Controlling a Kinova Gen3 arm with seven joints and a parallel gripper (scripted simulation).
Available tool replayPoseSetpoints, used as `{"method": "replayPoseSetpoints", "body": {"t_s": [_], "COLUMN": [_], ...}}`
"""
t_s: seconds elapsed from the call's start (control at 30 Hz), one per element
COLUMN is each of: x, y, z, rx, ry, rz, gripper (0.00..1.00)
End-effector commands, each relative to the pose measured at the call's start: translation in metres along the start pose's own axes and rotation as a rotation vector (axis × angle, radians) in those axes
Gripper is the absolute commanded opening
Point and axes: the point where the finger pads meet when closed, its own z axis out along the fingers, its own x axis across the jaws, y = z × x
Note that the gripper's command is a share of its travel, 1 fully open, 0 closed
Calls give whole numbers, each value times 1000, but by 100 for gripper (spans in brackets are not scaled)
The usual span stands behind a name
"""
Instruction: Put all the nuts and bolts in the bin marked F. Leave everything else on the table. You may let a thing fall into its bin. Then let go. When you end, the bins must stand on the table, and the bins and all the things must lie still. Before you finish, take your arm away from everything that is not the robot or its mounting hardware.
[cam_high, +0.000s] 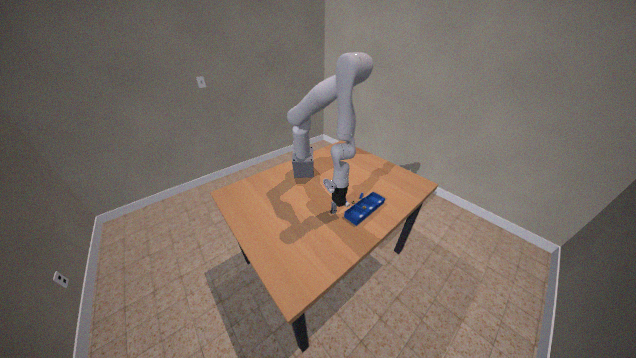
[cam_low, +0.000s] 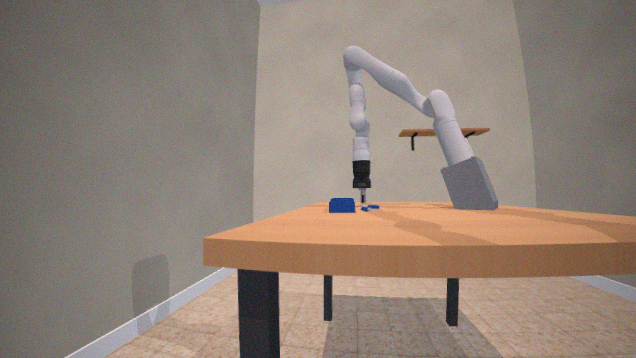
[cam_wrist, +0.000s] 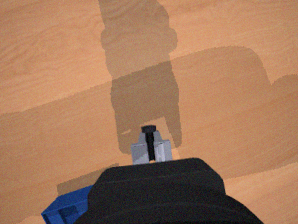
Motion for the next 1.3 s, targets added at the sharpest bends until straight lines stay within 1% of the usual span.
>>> {"method": "replayPoseSetpoints", "body": {"t_s": [0.0,0.33,1.07,1.1,1.27], "x": [-5,-4,-4,-4,-11], "y": [4,4,4,4,33], "z": [-11,-44,-44,-46,-46], "rx": [-5,-5,-5,-5,-6], "ry": [-12,-12,-12,-12,-12], "rz": [-6,-6,-6,-6,-6], "gripper": [0,0,0,0,0]}}
